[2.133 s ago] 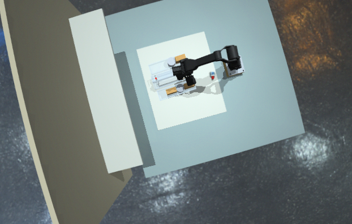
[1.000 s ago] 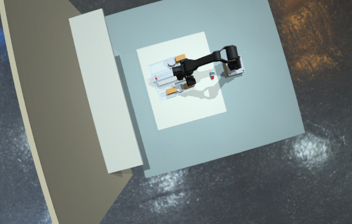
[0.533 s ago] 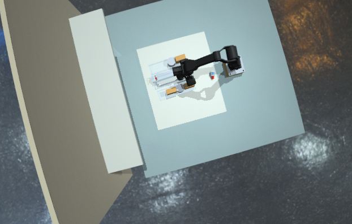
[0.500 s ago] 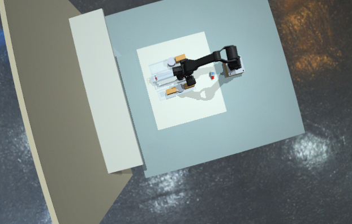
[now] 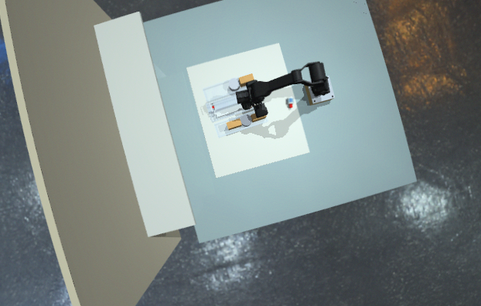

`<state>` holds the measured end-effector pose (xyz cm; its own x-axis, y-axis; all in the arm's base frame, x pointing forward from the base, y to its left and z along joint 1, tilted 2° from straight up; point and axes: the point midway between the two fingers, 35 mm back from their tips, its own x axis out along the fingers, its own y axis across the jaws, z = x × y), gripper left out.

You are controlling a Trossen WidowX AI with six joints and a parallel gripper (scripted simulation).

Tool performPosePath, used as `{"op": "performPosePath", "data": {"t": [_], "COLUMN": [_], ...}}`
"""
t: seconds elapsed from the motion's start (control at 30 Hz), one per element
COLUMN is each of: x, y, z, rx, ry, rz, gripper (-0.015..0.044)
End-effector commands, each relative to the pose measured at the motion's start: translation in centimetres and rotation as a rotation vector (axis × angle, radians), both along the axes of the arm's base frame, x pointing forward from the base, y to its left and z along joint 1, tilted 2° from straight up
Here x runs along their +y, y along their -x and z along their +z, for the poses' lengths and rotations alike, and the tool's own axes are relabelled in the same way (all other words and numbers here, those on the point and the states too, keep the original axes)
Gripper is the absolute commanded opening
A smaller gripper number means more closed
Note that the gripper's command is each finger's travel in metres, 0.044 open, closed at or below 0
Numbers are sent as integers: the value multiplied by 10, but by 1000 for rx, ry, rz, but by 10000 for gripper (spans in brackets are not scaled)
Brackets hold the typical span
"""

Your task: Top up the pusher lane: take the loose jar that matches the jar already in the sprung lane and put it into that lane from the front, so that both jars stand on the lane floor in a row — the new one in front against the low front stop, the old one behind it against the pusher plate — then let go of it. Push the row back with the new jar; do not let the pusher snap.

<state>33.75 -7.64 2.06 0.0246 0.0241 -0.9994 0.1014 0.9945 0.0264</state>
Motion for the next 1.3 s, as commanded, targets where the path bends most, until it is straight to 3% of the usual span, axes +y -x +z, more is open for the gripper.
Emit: {"op": "performPosePath", "data": {"t": [0.0, 1.27], "x": [0, 0], "y": [-3, 4], "z": [0, 0], "rx": [-17, -16], "ry": [1, 1], "rz": [-3, -3], "gripper": [0, 0]}}
